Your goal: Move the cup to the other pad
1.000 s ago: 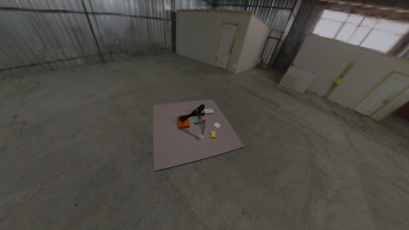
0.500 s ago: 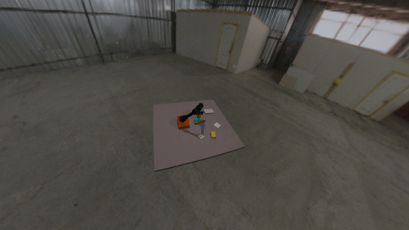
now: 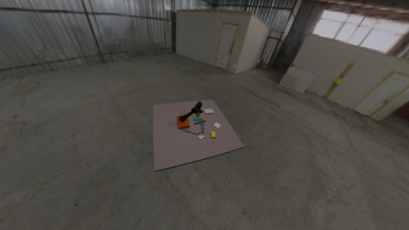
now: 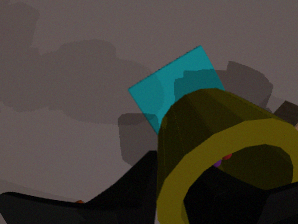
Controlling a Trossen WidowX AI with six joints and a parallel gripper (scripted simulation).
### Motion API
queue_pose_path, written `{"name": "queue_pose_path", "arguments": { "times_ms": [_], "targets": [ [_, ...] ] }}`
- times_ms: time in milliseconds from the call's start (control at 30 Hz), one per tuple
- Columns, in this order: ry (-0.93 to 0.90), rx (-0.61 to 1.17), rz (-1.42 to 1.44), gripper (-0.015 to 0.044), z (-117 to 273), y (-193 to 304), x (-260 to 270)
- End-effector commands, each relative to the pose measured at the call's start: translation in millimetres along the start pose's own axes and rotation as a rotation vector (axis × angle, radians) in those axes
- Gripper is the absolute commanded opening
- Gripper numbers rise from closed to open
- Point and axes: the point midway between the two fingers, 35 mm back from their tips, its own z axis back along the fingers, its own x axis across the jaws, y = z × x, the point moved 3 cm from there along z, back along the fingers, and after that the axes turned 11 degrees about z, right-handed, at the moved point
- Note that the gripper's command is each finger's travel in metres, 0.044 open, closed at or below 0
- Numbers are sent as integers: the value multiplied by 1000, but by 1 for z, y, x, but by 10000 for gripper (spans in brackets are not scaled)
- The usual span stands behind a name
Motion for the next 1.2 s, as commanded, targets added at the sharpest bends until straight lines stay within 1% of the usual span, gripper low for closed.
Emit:
{"name": "queue_pose_path", "arguments": {
  "times_ms": [0,1167],
  "targets": [
    [-3,-6,-8,0,-2,-2,0],
    [-1,-4,-8,0,-63,-3,1]
  ]
}}
